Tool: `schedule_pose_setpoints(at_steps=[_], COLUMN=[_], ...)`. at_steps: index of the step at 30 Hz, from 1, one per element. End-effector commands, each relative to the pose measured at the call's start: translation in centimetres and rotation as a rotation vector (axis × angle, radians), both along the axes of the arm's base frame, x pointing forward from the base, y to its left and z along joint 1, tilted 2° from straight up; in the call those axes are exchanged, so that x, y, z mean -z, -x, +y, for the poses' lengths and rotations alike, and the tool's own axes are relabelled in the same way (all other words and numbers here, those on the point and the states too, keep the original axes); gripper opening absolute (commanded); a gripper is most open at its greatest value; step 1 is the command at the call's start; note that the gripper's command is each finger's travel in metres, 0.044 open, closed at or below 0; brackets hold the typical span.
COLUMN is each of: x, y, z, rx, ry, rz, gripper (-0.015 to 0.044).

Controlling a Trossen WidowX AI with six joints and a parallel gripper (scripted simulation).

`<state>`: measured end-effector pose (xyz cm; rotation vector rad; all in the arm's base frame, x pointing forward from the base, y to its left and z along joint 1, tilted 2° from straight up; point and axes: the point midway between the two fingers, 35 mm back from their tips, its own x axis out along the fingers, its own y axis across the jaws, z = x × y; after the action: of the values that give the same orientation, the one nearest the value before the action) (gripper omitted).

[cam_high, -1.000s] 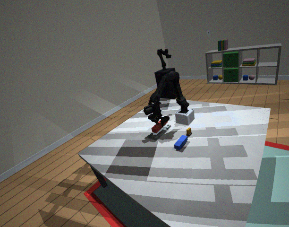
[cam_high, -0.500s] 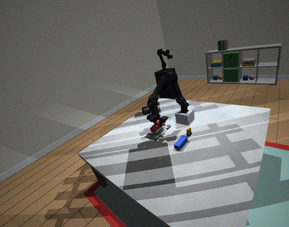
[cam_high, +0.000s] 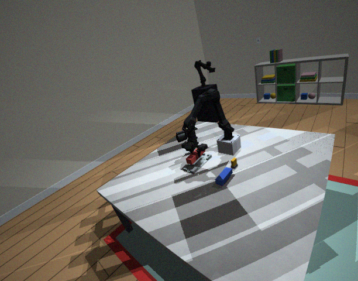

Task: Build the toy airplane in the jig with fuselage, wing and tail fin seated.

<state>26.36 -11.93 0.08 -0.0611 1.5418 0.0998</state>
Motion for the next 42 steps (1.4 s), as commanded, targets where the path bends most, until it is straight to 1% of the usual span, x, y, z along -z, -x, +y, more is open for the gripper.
schedule_pose_setpoints(at_steps=[1, 6, 29, 34, 39, 42], x=[0.0, 0.3, 4.0, 4.0, 3.9, 3.9], y=[0.0, 0.0, -0.1, -0.1, -0.1, -0.1], z=[0.0, 0.0, 0.1, 0.1, 0.1, 0.1], rx=[-0.007, -0.007, -0.007, -0.007, -0.004, -0.004], ry=[0.001, 0.001, 0.001, 0.001, 0.0, 0.0], rz=[-0.001, -0.001, -0.001, -0.001, 0.0, 0.0], gripper=[0.0195, 0.0195, 0.0195, 0.0195, 0.0161, 0.0083])
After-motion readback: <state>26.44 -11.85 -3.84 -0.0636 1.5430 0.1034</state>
